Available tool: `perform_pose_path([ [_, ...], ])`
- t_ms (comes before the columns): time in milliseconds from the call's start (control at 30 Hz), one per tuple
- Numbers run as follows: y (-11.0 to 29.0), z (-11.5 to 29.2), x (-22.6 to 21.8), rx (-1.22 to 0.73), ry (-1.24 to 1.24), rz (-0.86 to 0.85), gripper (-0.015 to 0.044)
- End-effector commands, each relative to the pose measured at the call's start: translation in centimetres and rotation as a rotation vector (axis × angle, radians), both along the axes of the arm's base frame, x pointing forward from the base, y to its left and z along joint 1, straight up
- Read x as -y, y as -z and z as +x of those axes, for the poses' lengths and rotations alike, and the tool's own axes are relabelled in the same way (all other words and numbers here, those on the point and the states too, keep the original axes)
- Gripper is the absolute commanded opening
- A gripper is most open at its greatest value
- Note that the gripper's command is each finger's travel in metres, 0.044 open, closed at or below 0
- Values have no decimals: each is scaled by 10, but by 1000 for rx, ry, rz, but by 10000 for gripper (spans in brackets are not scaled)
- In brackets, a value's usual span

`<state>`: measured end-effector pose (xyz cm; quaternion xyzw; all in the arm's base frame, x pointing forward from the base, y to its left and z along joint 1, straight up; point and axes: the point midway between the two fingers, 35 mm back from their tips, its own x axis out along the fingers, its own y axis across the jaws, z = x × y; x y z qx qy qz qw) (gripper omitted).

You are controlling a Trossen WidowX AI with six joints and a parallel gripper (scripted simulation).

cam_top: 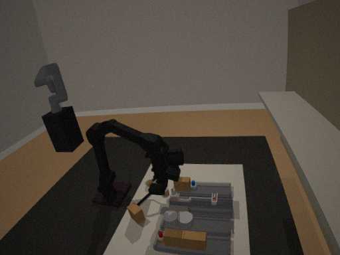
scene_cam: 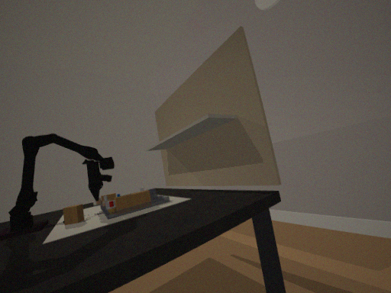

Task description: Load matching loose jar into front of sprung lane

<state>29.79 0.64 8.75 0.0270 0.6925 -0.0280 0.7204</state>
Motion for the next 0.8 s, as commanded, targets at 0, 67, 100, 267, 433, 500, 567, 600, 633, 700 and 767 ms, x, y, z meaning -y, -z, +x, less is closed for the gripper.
perform_pose_path([
  [0,3,0,0,-6,-4,0,0],
  [67,3,1,0,-6,-4,0,0],
  [100,3,1,0,-6,-4,0,0],
  [267,3,3,0,-5,-4,0,0],
  [433,3,5,0,-5,-4,0,0],
  [500,3,5,0,-5,-4,0,0],
  [567,3,6,0,-5,-4,0,0],
  [600,3,7,0,-5,-4,0,0],
  [633,3,7,1,-5,-4,0,0],
  [700,3,8,1,-5,-4,0,0],
  [767,3,8,1,-5,-4,0,0],
])
